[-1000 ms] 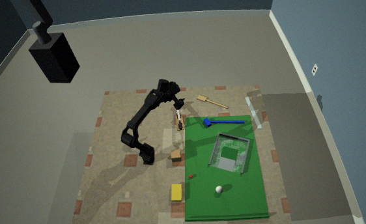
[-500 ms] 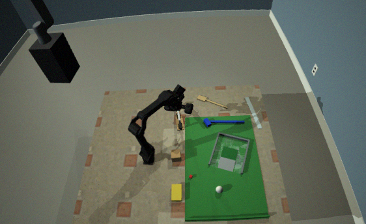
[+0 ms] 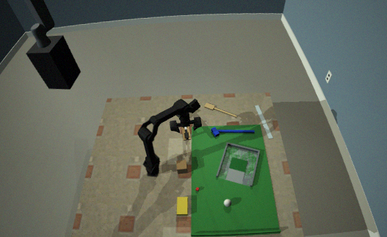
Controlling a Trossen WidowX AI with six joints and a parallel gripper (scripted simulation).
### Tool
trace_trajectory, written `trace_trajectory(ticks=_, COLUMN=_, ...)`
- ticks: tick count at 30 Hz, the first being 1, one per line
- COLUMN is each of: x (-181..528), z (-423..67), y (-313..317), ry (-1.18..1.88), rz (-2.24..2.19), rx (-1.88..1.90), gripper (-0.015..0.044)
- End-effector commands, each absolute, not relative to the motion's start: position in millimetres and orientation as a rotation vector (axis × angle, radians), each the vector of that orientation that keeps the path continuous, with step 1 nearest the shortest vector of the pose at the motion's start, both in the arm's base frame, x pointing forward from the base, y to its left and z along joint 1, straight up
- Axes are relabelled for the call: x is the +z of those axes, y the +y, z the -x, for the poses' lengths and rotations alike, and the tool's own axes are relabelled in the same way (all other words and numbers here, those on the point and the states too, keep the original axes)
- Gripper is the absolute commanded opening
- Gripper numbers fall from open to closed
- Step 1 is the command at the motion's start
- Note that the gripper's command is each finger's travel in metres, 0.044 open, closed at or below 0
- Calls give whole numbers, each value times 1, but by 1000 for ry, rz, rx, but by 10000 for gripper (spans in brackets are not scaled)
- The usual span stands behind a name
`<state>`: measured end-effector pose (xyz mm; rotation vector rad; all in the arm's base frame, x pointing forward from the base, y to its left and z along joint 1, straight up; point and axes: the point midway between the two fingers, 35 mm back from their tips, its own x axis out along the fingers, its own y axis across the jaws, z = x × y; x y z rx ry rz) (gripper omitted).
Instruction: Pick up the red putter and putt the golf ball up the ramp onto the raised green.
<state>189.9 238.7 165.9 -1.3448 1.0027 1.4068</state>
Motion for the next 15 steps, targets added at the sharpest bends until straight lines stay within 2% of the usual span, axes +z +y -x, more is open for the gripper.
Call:
trace_trajectory(ticks=1, x=163, z=-189, y=237, ry=1008, rz=1355, rx=1428, gripper=440)
trace_trajectory(ticks=15, x=132, z=-188, y=238, ry=1008, rz=1355, rx=1428, gripper=440)
